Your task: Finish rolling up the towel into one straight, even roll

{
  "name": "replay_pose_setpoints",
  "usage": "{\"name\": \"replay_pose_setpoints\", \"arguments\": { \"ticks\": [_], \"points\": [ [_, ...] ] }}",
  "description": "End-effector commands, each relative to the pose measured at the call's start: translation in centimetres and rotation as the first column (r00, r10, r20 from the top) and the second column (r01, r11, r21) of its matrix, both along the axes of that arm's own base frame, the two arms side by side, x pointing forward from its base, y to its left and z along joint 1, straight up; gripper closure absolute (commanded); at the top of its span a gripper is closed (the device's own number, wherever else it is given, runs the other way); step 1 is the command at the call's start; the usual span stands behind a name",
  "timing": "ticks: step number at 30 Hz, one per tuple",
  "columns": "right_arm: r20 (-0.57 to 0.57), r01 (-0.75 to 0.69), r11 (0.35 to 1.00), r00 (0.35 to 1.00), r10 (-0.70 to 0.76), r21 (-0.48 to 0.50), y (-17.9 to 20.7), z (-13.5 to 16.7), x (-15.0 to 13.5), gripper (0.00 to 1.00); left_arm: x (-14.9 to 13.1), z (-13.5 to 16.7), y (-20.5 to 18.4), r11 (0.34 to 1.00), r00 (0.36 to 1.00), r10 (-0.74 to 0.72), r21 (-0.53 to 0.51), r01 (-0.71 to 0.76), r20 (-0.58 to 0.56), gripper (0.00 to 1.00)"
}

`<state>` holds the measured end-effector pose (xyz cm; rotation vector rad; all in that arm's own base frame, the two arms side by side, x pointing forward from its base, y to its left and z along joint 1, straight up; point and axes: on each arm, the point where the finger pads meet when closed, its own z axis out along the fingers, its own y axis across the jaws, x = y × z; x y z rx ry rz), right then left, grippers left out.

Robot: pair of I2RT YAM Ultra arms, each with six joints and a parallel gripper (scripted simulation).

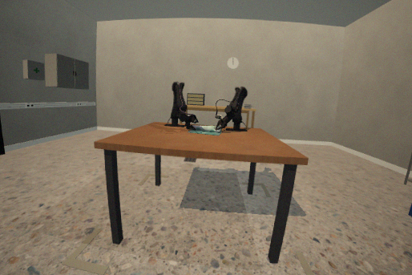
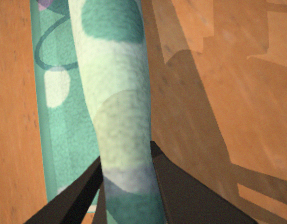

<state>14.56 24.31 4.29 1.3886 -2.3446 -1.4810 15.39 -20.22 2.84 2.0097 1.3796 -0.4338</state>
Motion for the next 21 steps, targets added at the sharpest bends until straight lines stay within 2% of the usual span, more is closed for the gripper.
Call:
{"name": "replay_pose_setpoints", "arguments": {
  "ticks": [1,11,14,16,21],
  "points": [
    [0.052,-0.028,0.999,0.998,0.027,0.017,-0.8,1.9,1.4,0.15,-0.3,0.3,-0.2,1.0,0.998,-0.008,0.008,0.009,-0.068,0.71],
    [0.055,-0.028,0.999,0.998,0.027,0.016,-3.3,3.8,2.9,0.15,-0.3,0.6,-0.2,0.997,0.956,0.004,0.074,0.018,-0.292,0.71],
    [0.097,-0.026,1.0,0.995,0.025,0.008,-3.1,3.9,2.8,0.13,-0.3,0.7,-0.2,0.995,0.928,0.013,0.098,0.025,-0.372,0.71],
    [0.097,-0.026,1.0,0.995,0.025,0.008,-3.1,3.9,2.8,0.13,-0.3,0.7,-0.2,0.995,0.928,0.013,0.098,0.025,-0.372,0.71],
    [0.253,-0.018,1.0,0.967,0.023,-0.021,-2.5,4.0,2.2,0.11,-0.3,0.8,-0.2,0.99,0.863,0.033,0.138,0.043,-0.505,0.71]
  ]
}}
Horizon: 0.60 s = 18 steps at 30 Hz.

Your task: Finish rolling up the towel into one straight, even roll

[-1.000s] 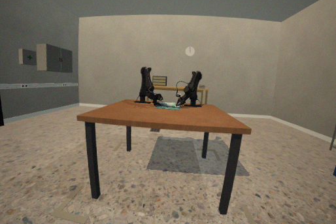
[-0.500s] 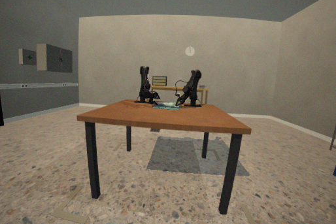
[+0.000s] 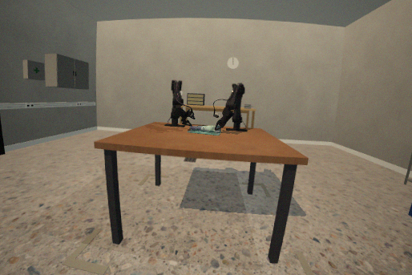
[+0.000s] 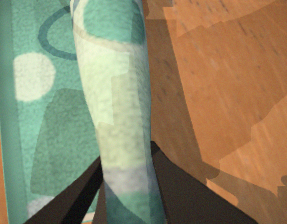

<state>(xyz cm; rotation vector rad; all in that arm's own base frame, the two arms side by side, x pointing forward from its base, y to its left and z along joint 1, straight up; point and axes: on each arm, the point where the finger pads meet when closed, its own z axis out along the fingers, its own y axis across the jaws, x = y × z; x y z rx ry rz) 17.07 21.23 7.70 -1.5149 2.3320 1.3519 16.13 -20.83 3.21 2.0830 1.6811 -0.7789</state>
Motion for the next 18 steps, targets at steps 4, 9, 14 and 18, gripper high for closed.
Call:
{"name": "replay_pose_setpoints", "arguments": {
  "ticks": [4,9,14,18],
  "points": [
    [0.288,0.013,1.0,0.958,-0.005,-0.027,1.3,0.7,-0.9,0.1,-1.1,0.6,0.4,0.998,0.964,-0.007,0.056,0.022,-0.266,0.71],
    [0.517,0.036,0.997,0.856,0.0,-0.061,2.2,0.9,-1.8,0.08,-1.1,0.8,0.4,0.995,0.917,0.008,0.095,0.033,-0.399,0.71],
    [0.637,0.054,0.995,0.771,0.009,-0.078,2.8,1.0,-2.4,0.07,-1.1,0.8,0.4,0.992,0.883,0.018,0.115,0.041,-0.468,0.71],
    [0.759,0.076,0.993,0.651,0.022,-0.094,3.4,1.1,-3.0,0.05,-1.1,0.9,0.4,0.989,0.839,0.031,0.137,0.052,-0.543,0.71]
  ]
}}
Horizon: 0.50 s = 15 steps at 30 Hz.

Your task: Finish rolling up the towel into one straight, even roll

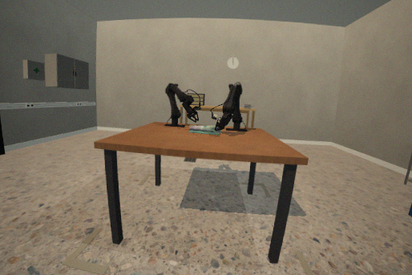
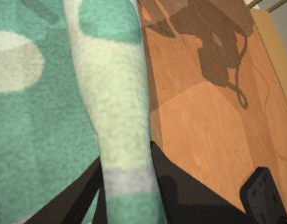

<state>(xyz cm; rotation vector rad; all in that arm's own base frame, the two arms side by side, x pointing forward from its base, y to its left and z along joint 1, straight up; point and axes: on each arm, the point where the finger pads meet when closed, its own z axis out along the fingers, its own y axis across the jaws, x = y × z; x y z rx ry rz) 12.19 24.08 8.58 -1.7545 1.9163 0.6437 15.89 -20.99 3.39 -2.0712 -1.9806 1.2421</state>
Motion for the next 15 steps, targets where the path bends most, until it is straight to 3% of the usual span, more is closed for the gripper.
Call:
{"name": "replay_pose_setpoints", "arguments": {
  "ticks": [1,6,15],
  "points": [
    [0.248,0.123,0.992,0.961,-0.12,0.004,0.7,0.26,1.77,0.05,-0.83,0.78,0.53,1.0,0.991,-0.008,0.027,0.011,-0.137,0.71],
    [0.362,0.128,0.992,0.925,-0.119,0.0,1.14,0.34,1.35,0.03,-0.83,0.86,0.53,0.999,0.978,-0.004,0.048,0.014,-0.207,0.71],
    [0.373,0.125,0.992,0.921,-0.115,-0.001,1.12,0.39,1.4,0.02,-0.83,0.73,0.53,0.998,0.972,-0.002,0.055,0.016,-0.233,0.71]
  ]
}}
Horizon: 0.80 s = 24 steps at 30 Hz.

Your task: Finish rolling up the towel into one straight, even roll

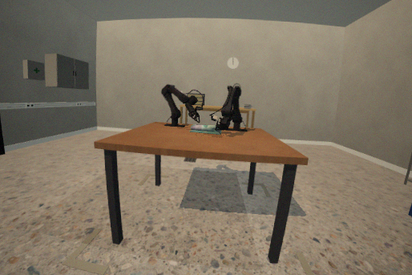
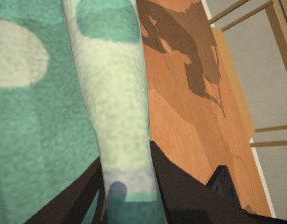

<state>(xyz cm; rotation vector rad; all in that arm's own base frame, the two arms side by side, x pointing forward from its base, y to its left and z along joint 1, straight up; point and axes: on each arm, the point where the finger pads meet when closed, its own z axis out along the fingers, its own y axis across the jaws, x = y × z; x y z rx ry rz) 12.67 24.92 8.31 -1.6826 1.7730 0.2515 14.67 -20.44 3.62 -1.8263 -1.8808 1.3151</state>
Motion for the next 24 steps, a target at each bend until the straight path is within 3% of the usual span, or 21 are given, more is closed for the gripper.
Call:
{"name": "replay_pose_setpoints", "arguments": {
  "ticks": [1,13,24],
  "points": [
    [0.049,0.03,0.999,0.998,-0.032,0.034,0.2,0.7,1.0,0.02,0.4,0.3,0.0,1.0,1.0,0.007,-0.011,-0.007,-0.015,0.71],
    [0.049,0.005,0.999,0.999,-0.007,0.034,-0.2,0.1,1.5,0.02,0.4,-0.5,0.0,1.0,1.0,0.007,-0.011,-0.007,-0.015,0.71],
    [0.049,0.004,0.999,0.999,-0.006,0.034,-0.2,-4.9,1.3,0.02,0.4,-0.5,0.0,1.0,1.0,0.007,-0.011,-0.007,-0.015,0.71]
  ]
}}
